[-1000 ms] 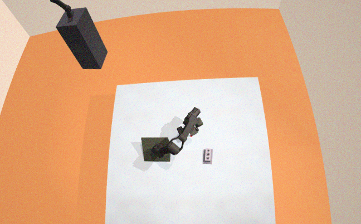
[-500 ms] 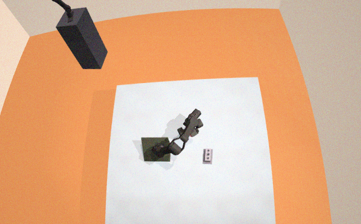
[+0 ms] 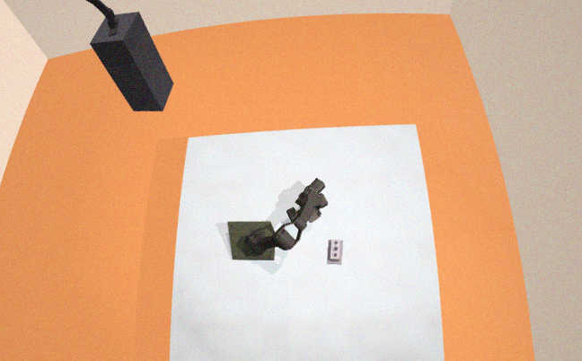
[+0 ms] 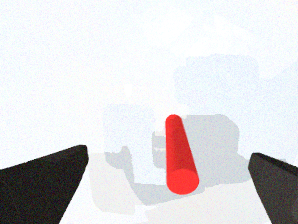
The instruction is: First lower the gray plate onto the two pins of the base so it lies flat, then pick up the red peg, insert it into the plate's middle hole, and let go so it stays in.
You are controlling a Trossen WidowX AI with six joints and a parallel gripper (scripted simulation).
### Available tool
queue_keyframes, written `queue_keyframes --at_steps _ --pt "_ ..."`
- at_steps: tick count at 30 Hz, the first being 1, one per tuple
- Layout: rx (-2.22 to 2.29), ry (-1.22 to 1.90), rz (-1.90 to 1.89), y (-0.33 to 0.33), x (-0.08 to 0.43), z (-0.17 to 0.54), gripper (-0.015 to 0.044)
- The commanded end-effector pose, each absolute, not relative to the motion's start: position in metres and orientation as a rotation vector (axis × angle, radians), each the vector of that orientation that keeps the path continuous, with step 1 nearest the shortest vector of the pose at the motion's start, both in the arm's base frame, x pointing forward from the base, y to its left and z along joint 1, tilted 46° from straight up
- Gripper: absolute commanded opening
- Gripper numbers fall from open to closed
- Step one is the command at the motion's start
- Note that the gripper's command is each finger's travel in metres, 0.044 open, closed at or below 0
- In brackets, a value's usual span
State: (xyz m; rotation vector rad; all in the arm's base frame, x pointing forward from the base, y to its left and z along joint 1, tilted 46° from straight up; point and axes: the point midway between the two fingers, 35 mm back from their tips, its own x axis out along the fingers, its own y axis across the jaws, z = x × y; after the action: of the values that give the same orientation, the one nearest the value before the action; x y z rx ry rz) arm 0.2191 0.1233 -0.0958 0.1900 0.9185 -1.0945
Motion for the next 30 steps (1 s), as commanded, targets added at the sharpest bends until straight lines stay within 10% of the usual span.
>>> queue_keyframes --at_steps 1,9,24,30 --pt "0.166 0.921 -1.101 0.1150 0.2169 -0.1026 0.0440" --pt "0.165 0.920 -1.101 0.1072 0.2176 -0.1095 0.0440" --pt "0.165 0.920 -1.101 0.1072 0.2176 -0.1095 0.0046" --pt "0.165 0.920 -1.101 0.1072 0.2176 -0.1095 0.0006"
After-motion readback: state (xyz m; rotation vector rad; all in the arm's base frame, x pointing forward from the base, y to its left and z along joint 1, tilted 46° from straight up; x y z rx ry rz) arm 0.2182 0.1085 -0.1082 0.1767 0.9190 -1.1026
